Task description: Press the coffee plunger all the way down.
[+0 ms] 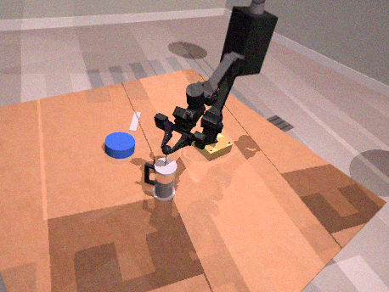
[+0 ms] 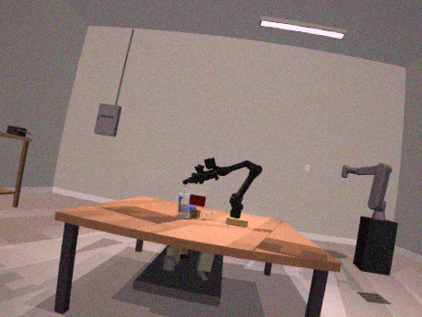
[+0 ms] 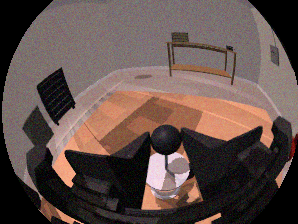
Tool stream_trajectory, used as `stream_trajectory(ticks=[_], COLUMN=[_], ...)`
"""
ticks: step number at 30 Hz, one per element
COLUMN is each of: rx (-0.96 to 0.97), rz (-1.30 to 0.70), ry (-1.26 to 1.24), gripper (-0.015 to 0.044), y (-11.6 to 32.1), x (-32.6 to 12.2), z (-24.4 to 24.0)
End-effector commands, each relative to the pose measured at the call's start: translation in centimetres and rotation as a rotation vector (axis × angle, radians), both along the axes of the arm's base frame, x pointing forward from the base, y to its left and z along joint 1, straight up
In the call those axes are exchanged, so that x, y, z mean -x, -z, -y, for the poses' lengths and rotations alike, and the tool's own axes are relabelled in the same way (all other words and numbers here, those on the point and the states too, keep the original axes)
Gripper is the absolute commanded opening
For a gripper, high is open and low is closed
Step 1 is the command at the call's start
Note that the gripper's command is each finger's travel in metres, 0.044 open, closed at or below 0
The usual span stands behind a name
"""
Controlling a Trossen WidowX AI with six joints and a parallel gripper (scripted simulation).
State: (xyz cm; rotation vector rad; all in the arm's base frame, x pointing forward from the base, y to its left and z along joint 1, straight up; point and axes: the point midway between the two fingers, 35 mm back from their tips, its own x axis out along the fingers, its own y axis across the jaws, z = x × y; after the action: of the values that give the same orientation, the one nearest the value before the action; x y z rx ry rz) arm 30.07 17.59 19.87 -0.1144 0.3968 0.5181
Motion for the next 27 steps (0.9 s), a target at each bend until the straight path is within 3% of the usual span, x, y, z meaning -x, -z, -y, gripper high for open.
stream_trajectory(ticks=[1, 27], rx=[0.046, 0.045], rz=[-0.084, -0.082], ry=[-0.002, -0.002], gripper=[0.0130, 0.0130], y=[3.8, 4.2], x=[0.4, -0.9], z=[0.2, -0.4])
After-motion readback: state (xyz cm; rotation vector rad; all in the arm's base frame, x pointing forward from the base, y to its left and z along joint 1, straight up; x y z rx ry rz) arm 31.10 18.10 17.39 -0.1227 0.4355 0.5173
